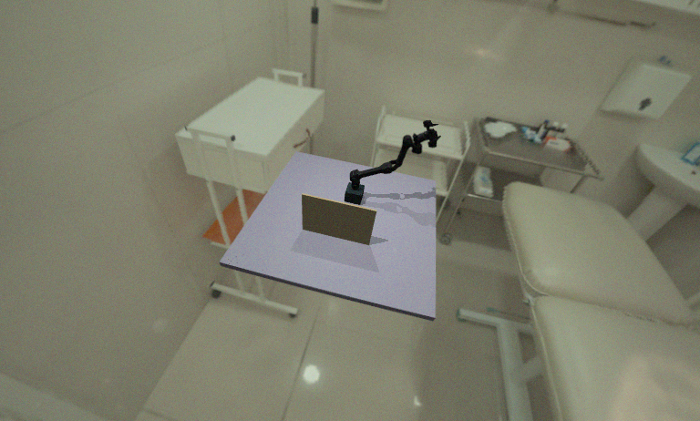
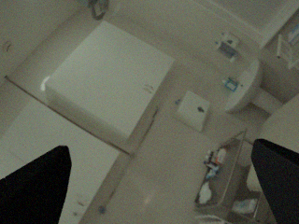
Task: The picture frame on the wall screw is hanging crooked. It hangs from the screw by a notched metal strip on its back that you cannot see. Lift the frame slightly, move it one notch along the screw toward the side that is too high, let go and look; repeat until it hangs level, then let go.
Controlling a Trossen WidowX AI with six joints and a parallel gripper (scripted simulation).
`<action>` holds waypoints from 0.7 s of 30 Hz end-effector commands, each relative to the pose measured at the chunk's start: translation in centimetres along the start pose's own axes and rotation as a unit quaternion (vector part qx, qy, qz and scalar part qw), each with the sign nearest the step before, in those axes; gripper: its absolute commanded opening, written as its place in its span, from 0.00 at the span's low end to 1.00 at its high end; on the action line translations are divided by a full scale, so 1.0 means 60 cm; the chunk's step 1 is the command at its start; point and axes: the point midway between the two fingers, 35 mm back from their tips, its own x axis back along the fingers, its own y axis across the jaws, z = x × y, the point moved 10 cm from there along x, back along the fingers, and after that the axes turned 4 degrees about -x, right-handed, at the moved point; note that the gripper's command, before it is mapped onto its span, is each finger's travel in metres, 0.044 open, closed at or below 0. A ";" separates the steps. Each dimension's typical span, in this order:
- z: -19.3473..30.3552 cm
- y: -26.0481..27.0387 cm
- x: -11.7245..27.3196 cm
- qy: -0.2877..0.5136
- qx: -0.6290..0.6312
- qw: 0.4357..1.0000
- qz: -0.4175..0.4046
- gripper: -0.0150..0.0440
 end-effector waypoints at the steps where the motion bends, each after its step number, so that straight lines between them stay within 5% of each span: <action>1: 0.001 0.002 0.001 -0.002 -0.003 1.000 -0.003 0.89; 6: 0.018 0.065 0.030 -0.048 -0.093 0.990 -0.095 0.69; 14: 0.057 0.165 0.120 -0.066 -0.275 0.913 -0.294 0.69; 21: 0.096 0.223 0.230 -0.003 -0.426 0.774 -0.469 0.69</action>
